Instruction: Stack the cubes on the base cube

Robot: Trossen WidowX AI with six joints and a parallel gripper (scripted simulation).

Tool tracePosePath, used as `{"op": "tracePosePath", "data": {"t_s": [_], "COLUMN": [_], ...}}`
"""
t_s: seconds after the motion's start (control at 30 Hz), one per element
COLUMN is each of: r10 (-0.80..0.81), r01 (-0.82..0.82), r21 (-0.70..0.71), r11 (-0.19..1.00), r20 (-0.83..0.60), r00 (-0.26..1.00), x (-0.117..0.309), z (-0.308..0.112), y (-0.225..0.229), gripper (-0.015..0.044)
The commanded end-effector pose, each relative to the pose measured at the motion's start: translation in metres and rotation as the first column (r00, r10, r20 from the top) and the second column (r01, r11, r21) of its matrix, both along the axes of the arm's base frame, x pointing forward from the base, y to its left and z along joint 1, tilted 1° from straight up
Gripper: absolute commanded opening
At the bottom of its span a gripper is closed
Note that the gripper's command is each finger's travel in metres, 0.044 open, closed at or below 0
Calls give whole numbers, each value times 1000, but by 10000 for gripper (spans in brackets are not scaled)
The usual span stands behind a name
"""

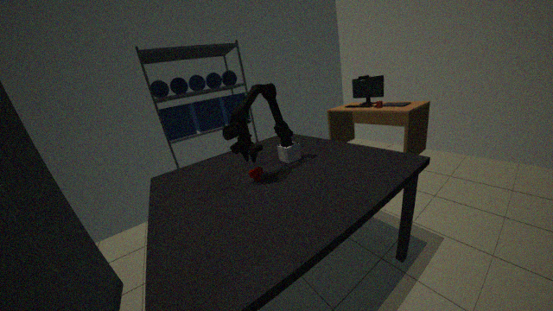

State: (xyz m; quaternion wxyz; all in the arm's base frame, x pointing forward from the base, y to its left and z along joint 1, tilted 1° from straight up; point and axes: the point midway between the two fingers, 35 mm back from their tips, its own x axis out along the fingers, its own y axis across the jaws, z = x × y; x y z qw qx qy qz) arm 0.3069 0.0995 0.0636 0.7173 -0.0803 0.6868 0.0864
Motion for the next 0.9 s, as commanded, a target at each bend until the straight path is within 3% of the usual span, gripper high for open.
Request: {"op": "tracePosePath", "data": {"t_s": [0.0, 0.07, 0.43, 0.7, 0.87], "r10": [0, 0, 1, 22, 0], "r01": [0, 0, -1, -22, 0], "r21": [1, 1, 0, 8, 10], "r11": [1000, 1000, 1000, 1000, 1000], "r20": [5, 5, 0, -2, -7], "r00": [1000, 1000, 1000, 1000, 1000], "x": [1, 1, -2, -54, -72], "z": [6, 7, 7, 8, 8], "y": [0, 0, 5, 90, 110], "gripper": [362, 400, 400, 400, 400]}}
